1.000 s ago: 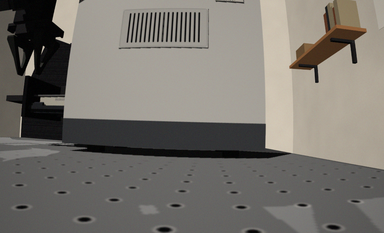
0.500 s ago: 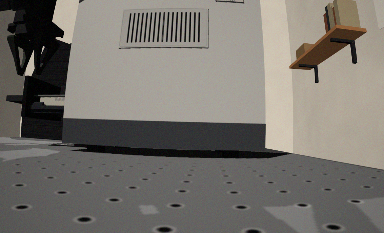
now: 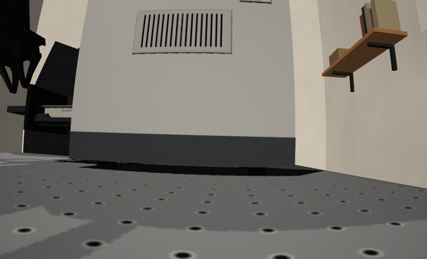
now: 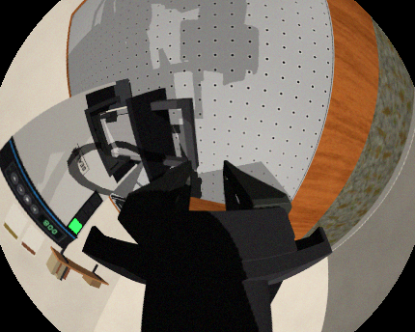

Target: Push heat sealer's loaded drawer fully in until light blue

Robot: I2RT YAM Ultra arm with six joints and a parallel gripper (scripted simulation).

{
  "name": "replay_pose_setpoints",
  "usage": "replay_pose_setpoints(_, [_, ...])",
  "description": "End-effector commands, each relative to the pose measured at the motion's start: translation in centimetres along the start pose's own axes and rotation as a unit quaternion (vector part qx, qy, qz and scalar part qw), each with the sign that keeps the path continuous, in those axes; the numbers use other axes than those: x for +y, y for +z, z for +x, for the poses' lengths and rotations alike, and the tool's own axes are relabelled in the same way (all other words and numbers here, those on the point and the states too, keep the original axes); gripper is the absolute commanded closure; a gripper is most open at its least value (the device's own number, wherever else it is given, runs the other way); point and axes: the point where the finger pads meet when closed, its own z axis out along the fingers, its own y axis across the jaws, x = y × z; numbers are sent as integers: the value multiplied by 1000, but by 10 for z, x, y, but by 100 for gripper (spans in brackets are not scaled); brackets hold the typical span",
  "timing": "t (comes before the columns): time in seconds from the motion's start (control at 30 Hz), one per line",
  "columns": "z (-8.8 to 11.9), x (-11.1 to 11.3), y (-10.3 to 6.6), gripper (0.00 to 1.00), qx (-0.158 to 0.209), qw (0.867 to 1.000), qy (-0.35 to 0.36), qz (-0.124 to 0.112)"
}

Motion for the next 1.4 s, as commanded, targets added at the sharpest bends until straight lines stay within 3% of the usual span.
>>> replay_pose_setpoints(0.0, [-11, 19, -1, 70, 0, 999, -34, -39])
replay_pose_setpoints(0.03, [-12, 17, -3, 70, -3, 999, -31, -40])
replay_pose_setpoints(0.33, [-14, -12, -9, 70, -5, 982, -26, -189])
replay_pose_setpoints(0.4, [-14, -12, -9, 70, -5, 982, -26, -189])
replay_pose_setpoints(0.47, [-13, -6, -5, 70, 3, 977, -33, -212])
replay_pose_setpoints(0.6, [-13, -8, -7, 70, 1, 977, -31, -212])
replay_pose_setpoints(0.77, [-14, -25, -11, 70, -4, 956, -25, -293])
replay_pose_setpoints(1.37, [-14, -24, -11, 70, -2, 955, -26, -296])
